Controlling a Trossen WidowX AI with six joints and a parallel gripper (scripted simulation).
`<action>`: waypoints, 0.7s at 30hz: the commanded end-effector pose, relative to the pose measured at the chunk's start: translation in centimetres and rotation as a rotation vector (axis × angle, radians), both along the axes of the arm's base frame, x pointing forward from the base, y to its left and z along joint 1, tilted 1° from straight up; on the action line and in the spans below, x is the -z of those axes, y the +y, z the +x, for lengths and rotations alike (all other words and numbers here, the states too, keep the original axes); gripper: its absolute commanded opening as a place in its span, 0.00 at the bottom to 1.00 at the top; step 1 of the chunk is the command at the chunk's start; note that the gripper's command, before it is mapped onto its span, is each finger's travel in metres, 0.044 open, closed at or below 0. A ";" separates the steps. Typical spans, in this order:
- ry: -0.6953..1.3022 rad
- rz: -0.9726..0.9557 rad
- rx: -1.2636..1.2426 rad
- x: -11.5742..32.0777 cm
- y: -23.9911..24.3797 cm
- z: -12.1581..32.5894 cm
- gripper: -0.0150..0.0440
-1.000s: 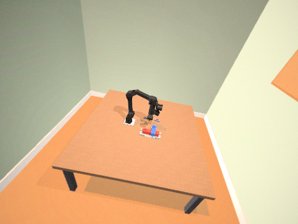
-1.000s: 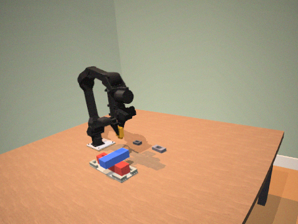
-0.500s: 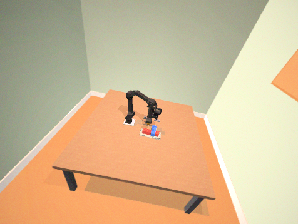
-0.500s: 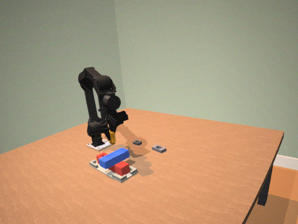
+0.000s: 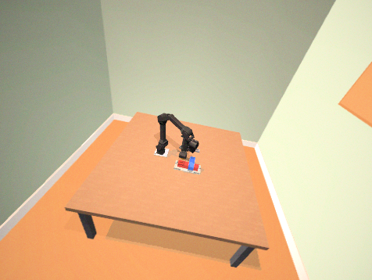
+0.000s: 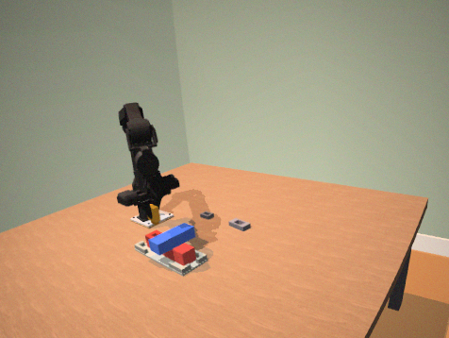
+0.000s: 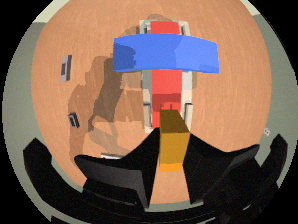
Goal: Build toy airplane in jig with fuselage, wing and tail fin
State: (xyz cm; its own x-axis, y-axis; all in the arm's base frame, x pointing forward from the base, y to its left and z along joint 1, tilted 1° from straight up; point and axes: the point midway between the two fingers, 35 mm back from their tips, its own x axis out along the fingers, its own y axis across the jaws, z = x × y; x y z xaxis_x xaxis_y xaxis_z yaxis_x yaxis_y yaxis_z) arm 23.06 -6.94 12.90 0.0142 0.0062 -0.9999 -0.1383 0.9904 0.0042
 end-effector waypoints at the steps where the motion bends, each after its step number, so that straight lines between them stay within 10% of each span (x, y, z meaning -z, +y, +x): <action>1: 0.008 0.000 -0.005 0.3 -0.4 -0.2 0.30; 21: 0.008 0.000 -0.005 0.4 -0.4 -0.2 0.36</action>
State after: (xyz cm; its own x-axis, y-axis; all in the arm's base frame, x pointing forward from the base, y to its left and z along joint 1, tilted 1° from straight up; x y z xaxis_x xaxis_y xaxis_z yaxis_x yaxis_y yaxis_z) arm 22.87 -7.33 12.64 0.0078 0.0086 -0.9999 -0.1398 0.9901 0.0074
